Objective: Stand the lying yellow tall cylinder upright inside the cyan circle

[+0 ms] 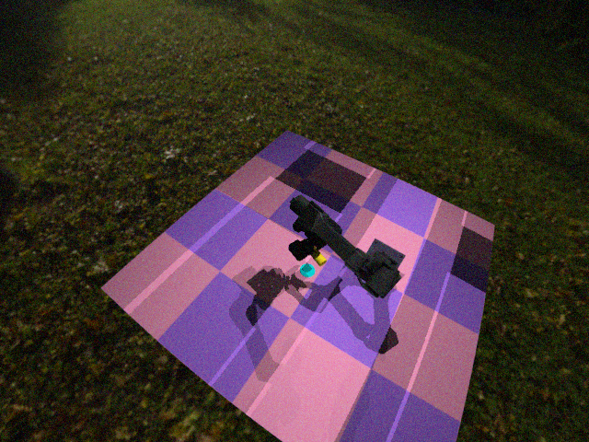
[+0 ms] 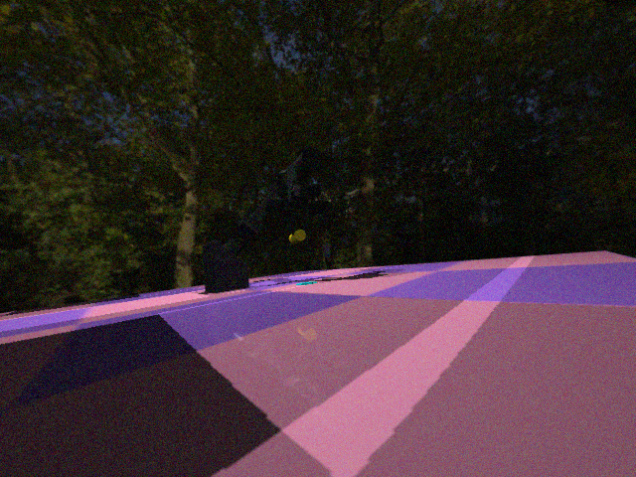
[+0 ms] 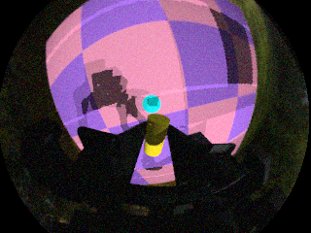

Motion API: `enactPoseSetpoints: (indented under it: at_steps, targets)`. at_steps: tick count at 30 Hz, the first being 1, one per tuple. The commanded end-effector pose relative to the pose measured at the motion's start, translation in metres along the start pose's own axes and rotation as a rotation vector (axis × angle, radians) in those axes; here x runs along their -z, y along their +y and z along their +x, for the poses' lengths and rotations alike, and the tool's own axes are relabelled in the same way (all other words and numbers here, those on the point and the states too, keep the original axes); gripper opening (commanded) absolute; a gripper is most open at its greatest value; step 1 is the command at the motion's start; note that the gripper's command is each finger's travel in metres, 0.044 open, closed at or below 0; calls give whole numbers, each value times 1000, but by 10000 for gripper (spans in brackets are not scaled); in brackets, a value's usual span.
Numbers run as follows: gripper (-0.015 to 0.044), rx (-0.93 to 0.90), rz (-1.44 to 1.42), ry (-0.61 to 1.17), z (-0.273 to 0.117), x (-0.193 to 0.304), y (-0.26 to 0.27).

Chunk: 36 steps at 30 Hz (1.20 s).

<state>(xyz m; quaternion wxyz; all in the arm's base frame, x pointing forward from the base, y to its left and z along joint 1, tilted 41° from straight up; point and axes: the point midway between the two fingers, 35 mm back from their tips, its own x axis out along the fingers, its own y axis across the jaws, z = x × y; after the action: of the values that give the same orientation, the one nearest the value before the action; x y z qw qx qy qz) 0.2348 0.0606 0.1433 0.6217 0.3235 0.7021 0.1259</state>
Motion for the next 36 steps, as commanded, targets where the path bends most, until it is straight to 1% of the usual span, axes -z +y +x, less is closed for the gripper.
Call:
enactPoseSetpoints:
  at_steps: [1,36]
  targets:
    - [105,28,-5,-10,3,3,-1]
    - [105,242,-44,-104,22,11,-14]
